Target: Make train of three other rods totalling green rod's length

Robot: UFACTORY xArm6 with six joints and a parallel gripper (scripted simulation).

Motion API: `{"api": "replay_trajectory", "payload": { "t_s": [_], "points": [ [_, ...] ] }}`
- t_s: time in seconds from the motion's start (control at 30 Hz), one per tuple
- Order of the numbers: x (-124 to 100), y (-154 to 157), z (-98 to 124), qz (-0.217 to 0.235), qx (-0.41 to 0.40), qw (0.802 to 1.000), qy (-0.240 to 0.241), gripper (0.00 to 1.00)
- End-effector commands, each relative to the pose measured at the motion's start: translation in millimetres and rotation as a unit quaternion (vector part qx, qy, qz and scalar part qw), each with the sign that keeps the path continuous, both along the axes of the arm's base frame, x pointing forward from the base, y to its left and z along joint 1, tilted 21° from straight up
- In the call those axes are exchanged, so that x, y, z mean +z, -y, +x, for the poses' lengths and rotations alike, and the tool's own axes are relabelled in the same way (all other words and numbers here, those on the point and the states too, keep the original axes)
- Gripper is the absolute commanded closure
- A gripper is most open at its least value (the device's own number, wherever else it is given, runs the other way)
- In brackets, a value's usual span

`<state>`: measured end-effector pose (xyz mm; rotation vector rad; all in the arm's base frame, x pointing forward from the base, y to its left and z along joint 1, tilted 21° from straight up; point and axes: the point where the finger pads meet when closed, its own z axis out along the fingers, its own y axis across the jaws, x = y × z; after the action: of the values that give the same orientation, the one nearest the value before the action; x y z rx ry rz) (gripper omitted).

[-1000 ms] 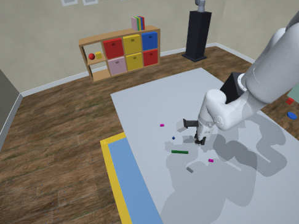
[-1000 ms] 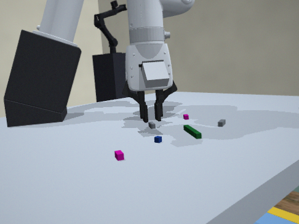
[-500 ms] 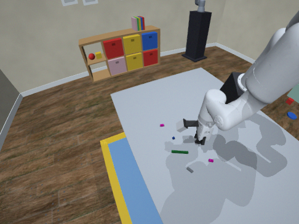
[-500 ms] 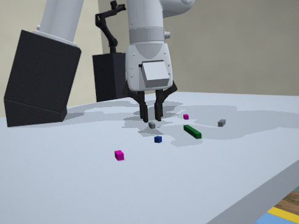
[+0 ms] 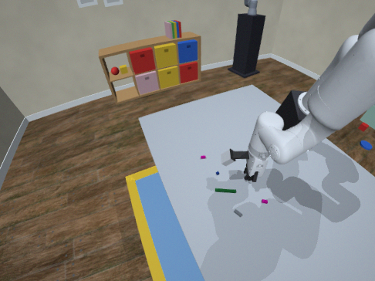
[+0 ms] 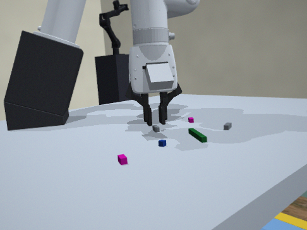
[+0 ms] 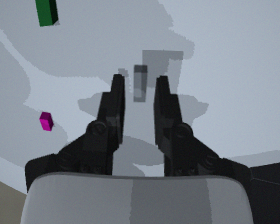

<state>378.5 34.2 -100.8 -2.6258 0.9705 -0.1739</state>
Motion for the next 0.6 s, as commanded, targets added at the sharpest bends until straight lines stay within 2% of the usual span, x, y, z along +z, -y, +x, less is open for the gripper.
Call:
{"api": "replay_trajectory", "payload": {
  "t_s": [0.0, 0.57],
  "points": [
    [0.0, 0.0, 0.9, 0.000, 0.000, 1.000, 0.001, 0.76],
    [-10.2, -2.9, 3.4, 0.000, 0.000, 1.000, 0.001, 0.76]
  ]
}}
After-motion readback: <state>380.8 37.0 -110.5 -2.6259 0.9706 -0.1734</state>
